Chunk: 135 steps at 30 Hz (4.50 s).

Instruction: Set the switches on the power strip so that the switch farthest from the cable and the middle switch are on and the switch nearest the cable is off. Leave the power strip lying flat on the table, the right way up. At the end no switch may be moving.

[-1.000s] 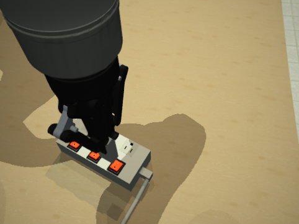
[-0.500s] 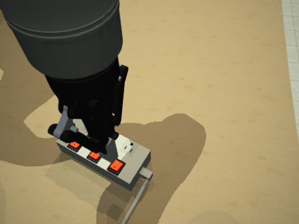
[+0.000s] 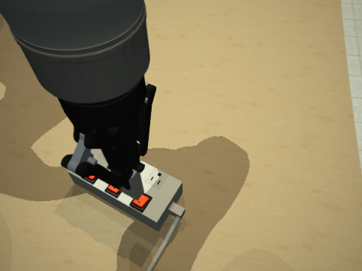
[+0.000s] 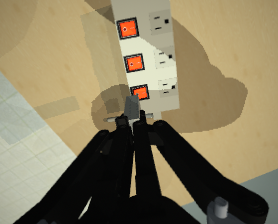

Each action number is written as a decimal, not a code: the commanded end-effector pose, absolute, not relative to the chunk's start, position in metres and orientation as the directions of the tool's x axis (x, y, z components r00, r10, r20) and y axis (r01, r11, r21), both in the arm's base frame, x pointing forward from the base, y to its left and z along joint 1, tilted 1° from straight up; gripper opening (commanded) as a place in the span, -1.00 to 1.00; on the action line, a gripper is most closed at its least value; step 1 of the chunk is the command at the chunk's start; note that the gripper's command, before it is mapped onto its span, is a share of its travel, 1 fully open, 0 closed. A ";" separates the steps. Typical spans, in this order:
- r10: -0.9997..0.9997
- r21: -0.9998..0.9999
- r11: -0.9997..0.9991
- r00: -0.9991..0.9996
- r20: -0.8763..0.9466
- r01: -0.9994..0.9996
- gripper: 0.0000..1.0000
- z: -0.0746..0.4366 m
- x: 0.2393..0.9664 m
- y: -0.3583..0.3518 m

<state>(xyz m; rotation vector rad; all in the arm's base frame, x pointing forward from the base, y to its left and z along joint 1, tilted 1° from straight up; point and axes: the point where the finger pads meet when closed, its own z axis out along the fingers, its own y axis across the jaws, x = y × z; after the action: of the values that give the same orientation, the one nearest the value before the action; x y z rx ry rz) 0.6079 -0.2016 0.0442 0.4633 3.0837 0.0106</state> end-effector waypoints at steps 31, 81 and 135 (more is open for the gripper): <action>0.294 0.010 0.956 -0.956 -0.022 0.294 -1.00 0.012 0.610 -0.201; 0.294 0.010 0.956 -0.956 -0.022 0.294 -1.00 0.009 0.610 -0.201; 0.294 0.010 0.956 -0.956 -0.022 0.294 -1.00 0.000 0.610 -0.201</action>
<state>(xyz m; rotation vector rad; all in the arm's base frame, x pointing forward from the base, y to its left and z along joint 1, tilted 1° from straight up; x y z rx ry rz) 0.6105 -0.2016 0.0000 0.4631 3.0834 0.0099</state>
